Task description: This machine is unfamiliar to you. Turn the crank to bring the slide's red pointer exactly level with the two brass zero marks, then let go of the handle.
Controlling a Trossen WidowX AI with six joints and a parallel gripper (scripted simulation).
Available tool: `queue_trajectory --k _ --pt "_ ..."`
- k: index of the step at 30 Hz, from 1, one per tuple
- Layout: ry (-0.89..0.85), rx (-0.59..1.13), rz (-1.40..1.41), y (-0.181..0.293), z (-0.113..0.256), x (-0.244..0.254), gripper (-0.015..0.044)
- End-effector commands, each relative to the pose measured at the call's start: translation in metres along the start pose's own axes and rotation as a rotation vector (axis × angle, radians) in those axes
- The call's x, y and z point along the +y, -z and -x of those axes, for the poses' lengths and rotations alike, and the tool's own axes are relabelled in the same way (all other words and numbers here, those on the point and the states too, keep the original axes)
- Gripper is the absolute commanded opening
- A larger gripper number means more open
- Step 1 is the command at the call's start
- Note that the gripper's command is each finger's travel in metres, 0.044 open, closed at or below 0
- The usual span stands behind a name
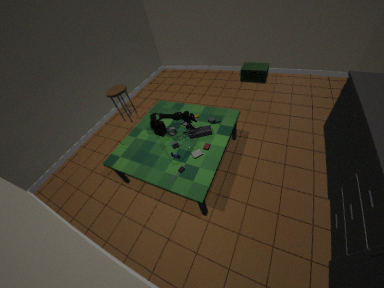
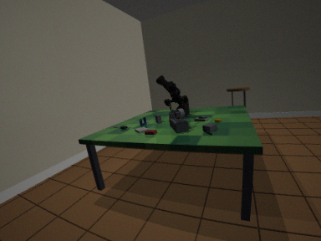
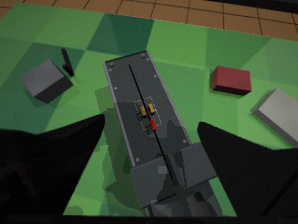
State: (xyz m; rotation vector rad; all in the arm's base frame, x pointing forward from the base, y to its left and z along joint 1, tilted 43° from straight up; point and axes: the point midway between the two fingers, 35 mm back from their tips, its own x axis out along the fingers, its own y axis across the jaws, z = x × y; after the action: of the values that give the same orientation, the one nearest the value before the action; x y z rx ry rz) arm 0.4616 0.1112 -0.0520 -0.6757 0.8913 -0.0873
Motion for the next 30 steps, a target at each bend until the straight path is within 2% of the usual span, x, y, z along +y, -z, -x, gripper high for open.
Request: queue_trajectory --k 1,5,10,13,30 --pt "-0.005 0.003 0.006 0.002 -0.002 0.002 0.0440" --pt "-0.006 0.002 0.004 -0.003 0.003 0.002 0.0440" --pt "-0.003 0.000 -0.001 -0.032 0.033 0.005 0.0440" --pt "-0.003 0.000 0.001 -0.035 0.038 0.005 0.0440" --pt "-0.134 0.009 0.238 0.016 0.097 -0.031 0.0440"
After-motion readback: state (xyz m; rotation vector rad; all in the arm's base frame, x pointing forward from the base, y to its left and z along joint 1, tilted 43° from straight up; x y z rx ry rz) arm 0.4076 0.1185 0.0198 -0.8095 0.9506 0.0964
